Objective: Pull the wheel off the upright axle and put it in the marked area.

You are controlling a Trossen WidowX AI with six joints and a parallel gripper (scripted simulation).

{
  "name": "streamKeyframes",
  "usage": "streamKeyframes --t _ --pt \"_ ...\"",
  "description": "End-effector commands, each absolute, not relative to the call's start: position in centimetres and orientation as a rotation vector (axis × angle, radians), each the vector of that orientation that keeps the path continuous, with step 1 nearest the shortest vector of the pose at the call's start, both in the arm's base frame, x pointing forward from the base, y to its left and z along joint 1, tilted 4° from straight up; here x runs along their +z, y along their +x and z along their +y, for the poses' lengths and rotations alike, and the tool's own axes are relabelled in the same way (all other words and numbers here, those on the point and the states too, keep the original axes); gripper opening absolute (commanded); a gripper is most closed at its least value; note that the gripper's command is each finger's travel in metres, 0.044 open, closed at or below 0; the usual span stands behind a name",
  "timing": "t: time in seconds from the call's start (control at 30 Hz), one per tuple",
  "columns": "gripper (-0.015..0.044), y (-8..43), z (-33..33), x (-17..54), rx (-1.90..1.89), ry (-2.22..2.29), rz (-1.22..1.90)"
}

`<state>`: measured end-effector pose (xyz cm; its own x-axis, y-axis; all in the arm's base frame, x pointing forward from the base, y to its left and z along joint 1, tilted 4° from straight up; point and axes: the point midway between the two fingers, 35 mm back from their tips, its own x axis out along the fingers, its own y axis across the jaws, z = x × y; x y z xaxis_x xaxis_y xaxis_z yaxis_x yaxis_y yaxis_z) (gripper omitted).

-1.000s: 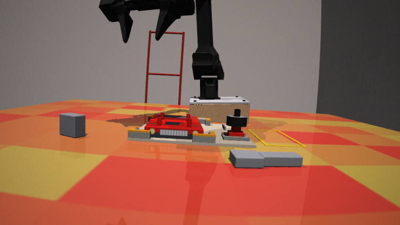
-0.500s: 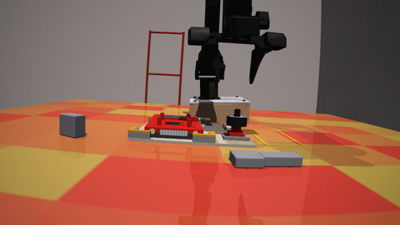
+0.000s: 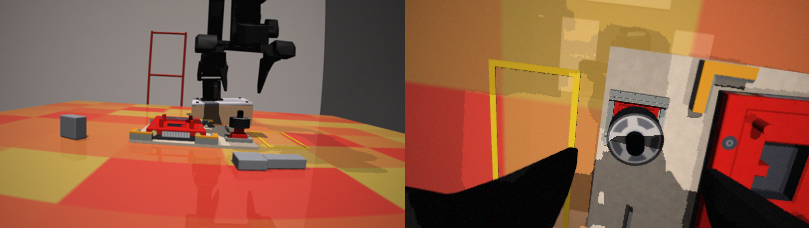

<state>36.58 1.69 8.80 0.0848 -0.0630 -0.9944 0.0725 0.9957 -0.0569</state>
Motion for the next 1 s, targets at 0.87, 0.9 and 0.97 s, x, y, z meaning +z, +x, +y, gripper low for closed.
streamKeyframes --t 0.87,0.9,0.97 --pt "0.0010 36.3 1.4 3.1 -0.108 0.008 1.514" --pt "0.0000 36.3 1.4 3.1 -0.108 0.008 1.514" --pt "0.0000 36.3 1.4 3.2 -0.108 0.008 1.514"
